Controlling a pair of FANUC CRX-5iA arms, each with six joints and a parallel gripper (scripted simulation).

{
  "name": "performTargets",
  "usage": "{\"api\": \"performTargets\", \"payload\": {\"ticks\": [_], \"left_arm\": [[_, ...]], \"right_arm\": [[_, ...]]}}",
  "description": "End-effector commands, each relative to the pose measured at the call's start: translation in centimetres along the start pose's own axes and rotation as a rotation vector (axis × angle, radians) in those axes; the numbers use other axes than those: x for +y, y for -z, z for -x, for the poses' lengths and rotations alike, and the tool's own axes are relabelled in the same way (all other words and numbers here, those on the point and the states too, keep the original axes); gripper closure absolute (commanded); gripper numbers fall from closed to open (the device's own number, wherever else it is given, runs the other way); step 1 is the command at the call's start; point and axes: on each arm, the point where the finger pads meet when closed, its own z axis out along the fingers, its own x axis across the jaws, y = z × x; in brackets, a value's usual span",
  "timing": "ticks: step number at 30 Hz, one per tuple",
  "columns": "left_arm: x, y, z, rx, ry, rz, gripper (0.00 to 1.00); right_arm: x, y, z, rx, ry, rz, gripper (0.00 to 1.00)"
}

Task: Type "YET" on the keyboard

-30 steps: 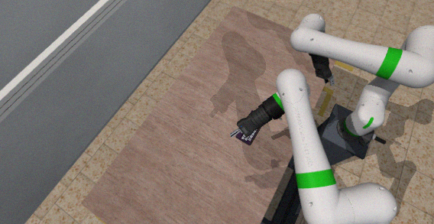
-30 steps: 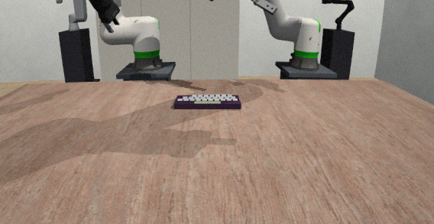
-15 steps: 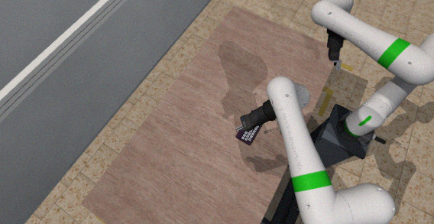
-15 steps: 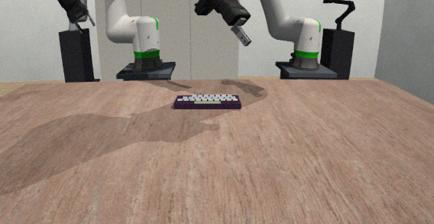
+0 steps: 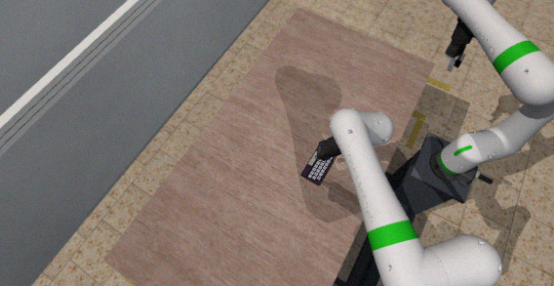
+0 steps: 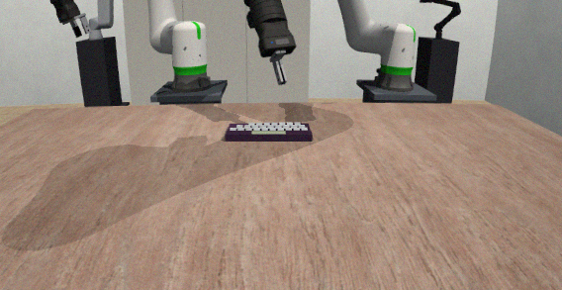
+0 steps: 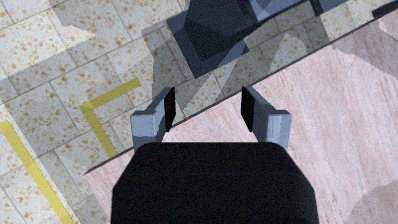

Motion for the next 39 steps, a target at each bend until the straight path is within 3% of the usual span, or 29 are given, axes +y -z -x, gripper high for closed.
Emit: {"api": "performTargets", "payload": {"ticks": [1,6,8,11,18,27,39], "left_arm": [[-1.7,-0.1,2.1,-0.094,-0.120,-0.062,1.00],[-3.4,0.2,4.3,-0.198,-0.237,-0.102,1.00],[-3.4,0.2,4.3,-0.198,-0.237,-0.102,1.00],[-4.0,0.4,5.2,-0.239,-0.278,-0.113,1.00],[-4.0,0.4,5.3,-0.241,-0.280,-0.113,1.00],[-4.5,-0.3,5.3,-0.236,-0.281,-0.115,1.00],[-6.7,-3.8,5.6,-0.236,-0.281,-0.115,1.00]], "right_arm": [[-1.1,1.4,5.4,-0.012,-0.268,0.082,0.00],[-3.6,2.7,10.7,-0.020,-0.537,0.157,0.00],[-3.6,2.7,10.7,-0.020,-0.537,0.157,0.00],[-6.2,3.6,14.7,-0.025,-0.765,0.219,0.00],[-10.8,4.8,20.1,-0.030,-1.060,0.297,0.00],[-11.8,5.0,21.0,-0.031,-1.117,0.312,0.00],[-11.8,5.0,21.0,-0.031,-1.117,0.312,0.00]]}}
